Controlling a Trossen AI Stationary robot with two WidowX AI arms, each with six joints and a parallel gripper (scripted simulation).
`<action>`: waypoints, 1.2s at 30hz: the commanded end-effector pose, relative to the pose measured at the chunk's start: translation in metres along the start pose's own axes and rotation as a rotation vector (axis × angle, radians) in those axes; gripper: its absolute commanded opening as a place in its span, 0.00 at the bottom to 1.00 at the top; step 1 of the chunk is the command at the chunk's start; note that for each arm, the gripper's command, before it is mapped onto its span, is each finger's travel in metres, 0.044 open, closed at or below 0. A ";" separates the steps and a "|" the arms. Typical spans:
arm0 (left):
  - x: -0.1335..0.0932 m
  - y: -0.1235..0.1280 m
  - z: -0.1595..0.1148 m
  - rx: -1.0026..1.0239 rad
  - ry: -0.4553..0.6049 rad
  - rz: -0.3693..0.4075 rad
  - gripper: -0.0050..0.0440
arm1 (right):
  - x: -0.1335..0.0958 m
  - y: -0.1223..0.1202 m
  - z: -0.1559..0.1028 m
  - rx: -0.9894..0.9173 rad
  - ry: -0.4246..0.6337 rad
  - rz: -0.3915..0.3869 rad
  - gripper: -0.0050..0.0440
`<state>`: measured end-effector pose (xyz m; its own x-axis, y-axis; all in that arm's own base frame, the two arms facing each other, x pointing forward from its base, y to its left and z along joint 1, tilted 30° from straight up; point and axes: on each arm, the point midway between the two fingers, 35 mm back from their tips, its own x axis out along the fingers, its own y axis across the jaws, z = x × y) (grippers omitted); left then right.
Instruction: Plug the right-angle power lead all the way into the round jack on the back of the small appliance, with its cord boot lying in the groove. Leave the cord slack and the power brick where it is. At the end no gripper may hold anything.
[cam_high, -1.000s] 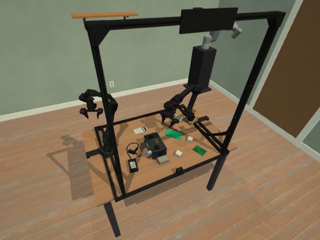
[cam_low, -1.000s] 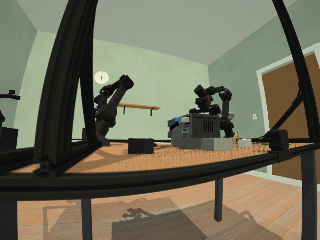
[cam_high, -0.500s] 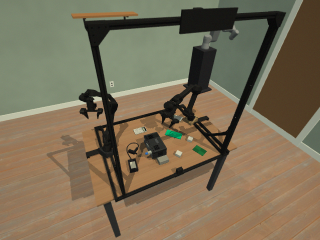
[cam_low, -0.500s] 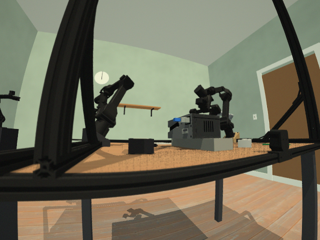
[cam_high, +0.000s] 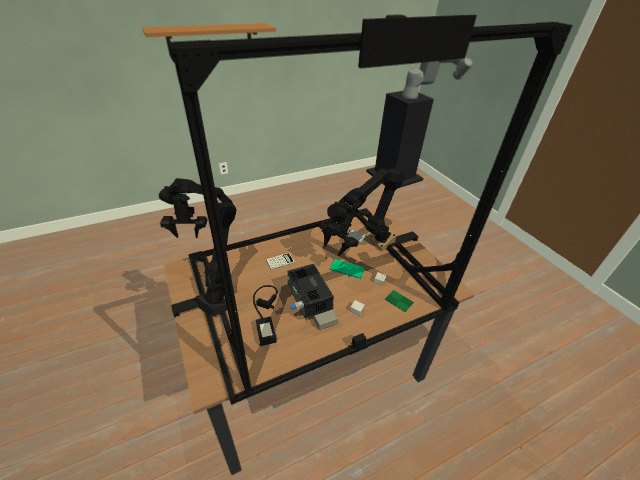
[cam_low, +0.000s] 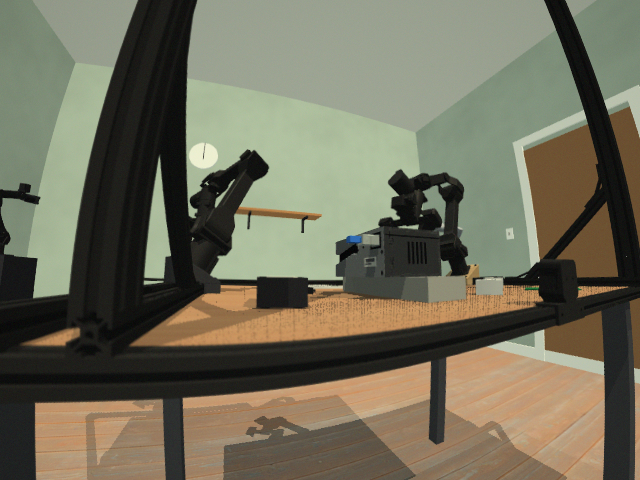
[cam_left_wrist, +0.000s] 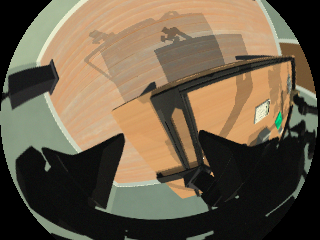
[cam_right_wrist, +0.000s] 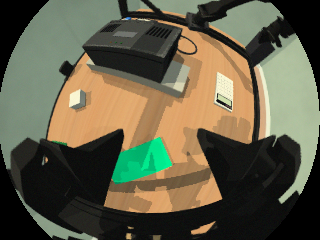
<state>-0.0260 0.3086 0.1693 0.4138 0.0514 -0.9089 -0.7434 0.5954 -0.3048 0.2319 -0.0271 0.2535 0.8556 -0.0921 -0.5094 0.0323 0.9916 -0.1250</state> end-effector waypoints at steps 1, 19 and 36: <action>0.004 -0.007 0.002 0.020 0.018 0.003 0.92 | 0.000 0.000 0.000 0.000 -0.002 0.001 0.92; 0.036 -0.078 0.022 0.239 0.143 0.027 0.92 | -0.001 0.003 0.004 0.003 -0.017 0.009 0.92; 0.078 -0.201 0.006 0.667 0.280 0.109 0.92 | -0.002 0.007 0.009 0.007 -0.044 0.026 0.92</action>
<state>0.1419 0.2228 0.1635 0.1754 -0.0376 -0.9838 -0.3474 0.9326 -0.0976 0.2348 -0.0217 0.2592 0.8722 -0.0729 -0.4837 0.0197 0.9933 -0.1142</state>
